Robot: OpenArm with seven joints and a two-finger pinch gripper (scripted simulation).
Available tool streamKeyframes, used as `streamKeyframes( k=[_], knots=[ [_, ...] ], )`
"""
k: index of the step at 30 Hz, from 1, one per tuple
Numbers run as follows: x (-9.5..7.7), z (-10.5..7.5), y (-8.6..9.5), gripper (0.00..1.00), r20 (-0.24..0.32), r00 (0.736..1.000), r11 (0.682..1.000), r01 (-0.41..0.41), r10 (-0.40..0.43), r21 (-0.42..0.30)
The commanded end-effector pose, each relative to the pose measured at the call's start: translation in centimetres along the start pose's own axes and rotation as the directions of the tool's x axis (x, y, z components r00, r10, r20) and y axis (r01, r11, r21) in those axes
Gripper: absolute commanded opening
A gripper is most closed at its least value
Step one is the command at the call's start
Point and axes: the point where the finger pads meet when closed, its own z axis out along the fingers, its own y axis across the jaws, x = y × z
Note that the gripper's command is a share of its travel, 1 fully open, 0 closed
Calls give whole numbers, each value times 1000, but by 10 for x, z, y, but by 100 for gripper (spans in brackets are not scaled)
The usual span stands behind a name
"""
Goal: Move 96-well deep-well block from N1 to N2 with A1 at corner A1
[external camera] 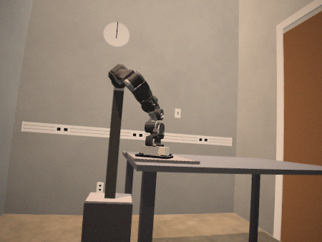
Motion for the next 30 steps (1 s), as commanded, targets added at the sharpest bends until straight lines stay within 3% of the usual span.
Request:
streamKeyframes(
  k=[1,5,30],
  knots=[
    [-1,3,1,77,3,1000,1000,-1,1,-3],
    [-3,19,4,77,8,1000,1000,-3,3,-10],
    [-3,15,3,77,7,1000,1000,-3,3,-10]
  ],
)
